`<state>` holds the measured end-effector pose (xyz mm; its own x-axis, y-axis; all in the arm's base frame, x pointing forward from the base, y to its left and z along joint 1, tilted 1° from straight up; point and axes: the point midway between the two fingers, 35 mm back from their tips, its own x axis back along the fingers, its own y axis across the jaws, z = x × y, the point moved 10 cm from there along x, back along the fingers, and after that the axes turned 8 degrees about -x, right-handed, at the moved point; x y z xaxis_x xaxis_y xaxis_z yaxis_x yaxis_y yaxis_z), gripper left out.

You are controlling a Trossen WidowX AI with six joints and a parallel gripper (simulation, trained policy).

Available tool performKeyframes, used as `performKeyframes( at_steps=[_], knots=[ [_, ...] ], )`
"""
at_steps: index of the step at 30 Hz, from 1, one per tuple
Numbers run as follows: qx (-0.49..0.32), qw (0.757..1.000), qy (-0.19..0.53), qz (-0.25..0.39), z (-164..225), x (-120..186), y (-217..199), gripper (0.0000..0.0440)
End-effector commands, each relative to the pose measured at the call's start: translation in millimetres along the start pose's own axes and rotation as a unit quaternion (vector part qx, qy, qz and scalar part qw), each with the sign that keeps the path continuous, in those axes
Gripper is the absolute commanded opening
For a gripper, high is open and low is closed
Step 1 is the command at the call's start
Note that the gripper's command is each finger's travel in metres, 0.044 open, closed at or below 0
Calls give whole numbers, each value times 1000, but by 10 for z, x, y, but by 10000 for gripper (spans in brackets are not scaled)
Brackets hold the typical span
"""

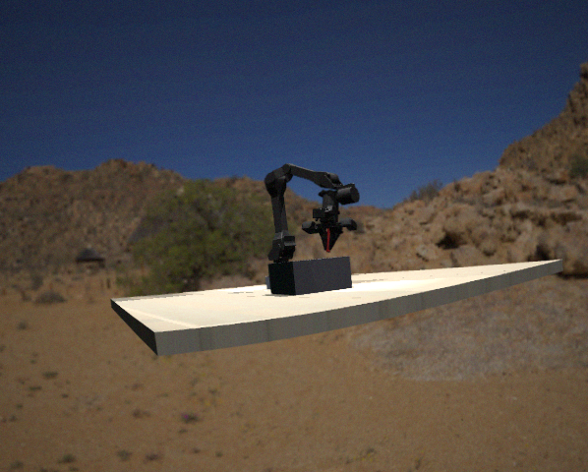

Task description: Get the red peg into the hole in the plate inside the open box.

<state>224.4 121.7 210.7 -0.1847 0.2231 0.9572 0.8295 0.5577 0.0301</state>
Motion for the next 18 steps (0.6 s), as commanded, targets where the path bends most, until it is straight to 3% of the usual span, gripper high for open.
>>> performKeyframes(
  at_steps=[1,18],
  knots=[
    [-19,1000,-12,-1,-160,-3,46,0],
    [-58,998,-33,2,-900,-348,159,0]
  ],
)
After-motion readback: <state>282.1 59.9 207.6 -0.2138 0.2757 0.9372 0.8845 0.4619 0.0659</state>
